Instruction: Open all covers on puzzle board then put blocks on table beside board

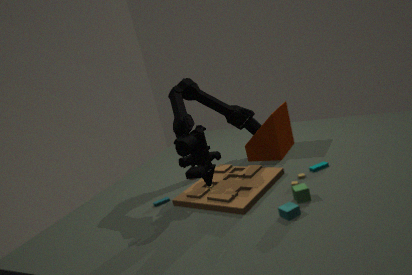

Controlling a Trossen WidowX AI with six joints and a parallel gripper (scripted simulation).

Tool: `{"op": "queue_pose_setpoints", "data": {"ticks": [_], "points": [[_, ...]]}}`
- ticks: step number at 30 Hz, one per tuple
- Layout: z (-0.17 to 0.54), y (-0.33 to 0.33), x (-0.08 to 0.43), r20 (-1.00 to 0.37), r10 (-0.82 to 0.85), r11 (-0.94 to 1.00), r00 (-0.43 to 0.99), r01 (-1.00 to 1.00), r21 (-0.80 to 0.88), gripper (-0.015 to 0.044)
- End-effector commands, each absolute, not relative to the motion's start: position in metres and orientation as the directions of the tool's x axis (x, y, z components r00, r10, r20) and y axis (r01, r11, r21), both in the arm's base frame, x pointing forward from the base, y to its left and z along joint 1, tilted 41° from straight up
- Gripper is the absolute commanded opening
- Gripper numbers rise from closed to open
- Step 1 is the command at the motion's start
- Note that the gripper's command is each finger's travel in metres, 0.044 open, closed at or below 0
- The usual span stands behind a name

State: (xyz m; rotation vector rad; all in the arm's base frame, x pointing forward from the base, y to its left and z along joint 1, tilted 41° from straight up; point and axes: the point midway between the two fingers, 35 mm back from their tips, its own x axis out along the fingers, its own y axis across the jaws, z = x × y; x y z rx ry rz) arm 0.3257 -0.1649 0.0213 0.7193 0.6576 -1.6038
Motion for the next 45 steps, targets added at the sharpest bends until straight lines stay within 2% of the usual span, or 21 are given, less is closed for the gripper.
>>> {"op": "queue_pose_setpoints", "data": {"ticks": [1,6,11,14,18,21,23,41,45], "points": [[0.0203,-0.1660,0.3234,-0.757,-0.643,-0.151,-0.116,0.988,-0.024,0.0000],[0.0203,-0.1660,0.3234,-0.757,-0.643,-0.079,-0.116,0.993,-0.085,0.0000],[0.0203,-0.1660,0.3234,-0.757,-0.643,0.241,-0.116,0.907,-0.344,0.0000],[0.0202,-0.1659,0.3234,-0.757,-0.643,0.443,-0.116,0.750,-0.491,0.0000],[0.0200,-0.1656,0.3234,-0.757,-0.643,0.650,-0.116,0.440,-0.619,0.0000],[0.0197,-0.1653,0.3235,-0.757,-0.643,0.737,-0.116,0.178,-0.653,0.0000],[0.0194,-0.1650,0.3237,-0.757,-0.643,0.749,-0.116,0.114,-0.653,0.0000],[0.0243,-0.1606,0.3259,-0.759,-0.641,0.749,-0.113,0.125,-0.651,0.0000],[0.0250,-0.1600,0.3258,-0.759,-0.641,0.711,-0.113,0.283,-0.643,0.0000]]}}
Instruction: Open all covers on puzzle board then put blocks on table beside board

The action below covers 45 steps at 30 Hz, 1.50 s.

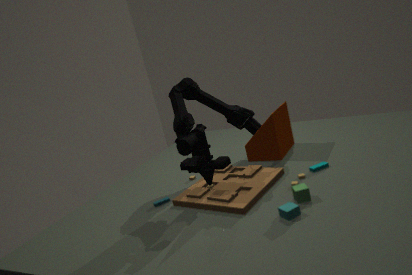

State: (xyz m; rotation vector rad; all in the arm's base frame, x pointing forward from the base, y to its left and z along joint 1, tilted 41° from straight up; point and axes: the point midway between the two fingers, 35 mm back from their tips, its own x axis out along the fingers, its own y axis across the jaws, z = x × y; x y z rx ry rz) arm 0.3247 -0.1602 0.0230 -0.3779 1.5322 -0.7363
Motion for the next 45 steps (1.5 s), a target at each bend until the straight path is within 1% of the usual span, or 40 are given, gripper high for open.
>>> {"op": "queue_pose_setpoints", "data": {"ticks": [1,3,4,8,9,19,28,37,45], "points": [[0.025,-0.160,0.326,-0.759,-0.641,0.688,-0.113,0.352,-0.634,0.0000],[0.026,-0.159,0.326,-0.759,-0.642,0.619,-0.114,0.507,-0.600,0.0000],[0.024,-0.159,0.325,-0.760,-0.640,0.685,-0.115,0.362,-0.632,0.0026],[0.027,-0.157,0.326,-0.760,-0.640,0.652,-0.115,0.442,-0.616,0.0131],[0.028,-0.156,0.326,-0.760,-0.640,0.641,-0.115,0.465,-0.610,0.0144],[0.039,-0.147,0.328,-0.760,-0.639,0.508,-0.115,0.679,-0.530,0.0144],[0.048,-0.140,0.330,-0.760,-0.640,0.358,-0.115,0.830,-0.427,0.0144],[0.057,-0.132,0.330,-0.760,-0.640,0.187,-0.116,0.935,-0.300,0.0144],[0.066,-0.125,0.331,-0.759,-0.641,0.026,-0.116,0.985,-0.172,0.0144]]}}
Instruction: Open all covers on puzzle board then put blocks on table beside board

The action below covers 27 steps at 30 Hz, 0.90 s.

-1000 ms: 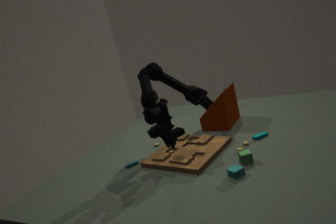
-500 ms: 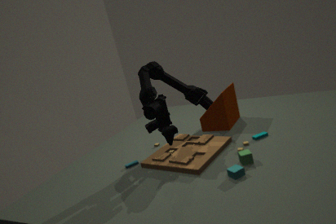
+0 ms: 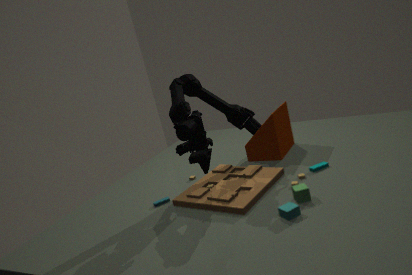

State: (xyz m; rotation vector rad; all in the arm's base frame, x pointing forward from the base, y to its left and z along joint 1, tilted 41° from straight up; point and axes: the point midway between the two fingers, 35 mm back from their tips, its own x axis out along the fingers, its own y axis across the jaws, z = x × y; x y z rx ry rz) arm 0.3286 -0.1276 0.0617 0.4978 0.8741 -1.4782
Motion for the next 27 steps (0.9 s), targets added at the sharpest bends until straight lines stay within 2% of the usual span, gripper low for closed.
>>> {"op": "queue_pose_setpoints", "data": {"ticks": [1,27], "points": [[0.067,-0.125,0.331,-0.759,-0.641,0.006,-0.116,0.988,-0.156,0.0144],[0.042,-0.147,0.327,-0.758,-0.642,-0.024,-0.116,0.991,-0.131,0.0144]]}}
